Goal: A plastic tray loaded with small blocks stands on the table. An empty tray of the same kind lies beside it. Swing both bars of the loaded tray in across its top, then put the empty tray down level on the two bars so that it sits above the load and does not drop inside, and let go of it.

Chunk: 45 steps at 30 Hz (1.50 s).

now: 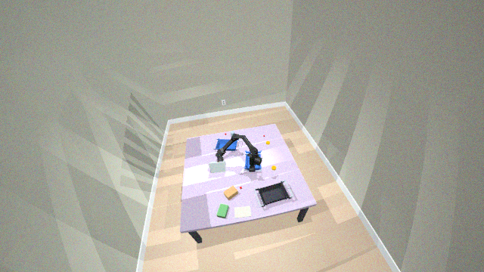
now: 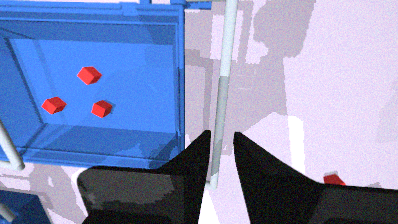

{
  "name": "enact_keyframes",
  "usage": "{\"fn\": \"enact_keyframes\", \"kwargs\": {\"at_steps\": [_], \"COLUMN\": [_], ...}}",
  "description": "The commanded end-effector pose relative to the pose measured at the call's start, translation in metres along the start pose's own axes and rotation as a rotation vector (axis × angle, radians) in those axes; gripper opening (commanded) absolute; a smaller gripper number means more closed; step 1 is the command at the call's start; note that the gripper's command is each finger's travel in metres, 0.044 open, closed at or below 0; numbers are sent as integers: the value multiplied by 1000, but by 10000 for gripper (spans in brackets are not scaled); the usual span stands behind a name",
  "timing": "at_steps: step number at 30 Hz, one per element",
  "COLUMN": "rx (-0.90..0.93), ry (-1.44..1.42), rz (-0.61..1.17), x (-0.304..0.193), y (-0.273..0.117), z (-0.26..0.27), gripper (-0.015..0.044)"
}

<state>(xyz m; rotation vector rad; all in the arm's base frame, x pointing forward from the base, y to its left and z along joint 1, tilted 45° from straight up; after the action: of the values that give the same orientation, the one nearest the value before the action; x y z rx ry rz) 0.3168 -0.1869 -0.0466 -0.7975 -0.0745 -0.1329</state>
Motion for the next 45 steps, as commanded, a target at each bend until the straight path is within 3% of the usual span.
{"fn": "enact_keyframes", "kwargs": {"at_steps": [1,13,31,45], "rx": [-10,-8,-7,-5], "ry": [14,13,14,14], "rz": [-2,-3,-2,-2], "x": [3,3,12,24], "y": [1,58,25,44], "z": [-1,-1,31,72], "gripper": [85,85,85,85]}}
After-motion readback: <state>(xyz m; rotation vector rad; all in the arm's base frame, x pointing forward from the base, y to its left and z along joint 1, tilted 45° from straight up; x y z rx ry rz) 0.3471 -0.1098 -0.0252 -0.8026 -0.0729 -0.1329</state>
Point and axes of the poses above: the point midway between the two fingers, 35 mm back from their tips, its own y axis out along the fingers, its own z axis across the jaws, x = y × z, the point moved 4 cm from there along -y, back along the fingers, and after that the axes turned 15 degrees about -y, right-handed, at the moved point
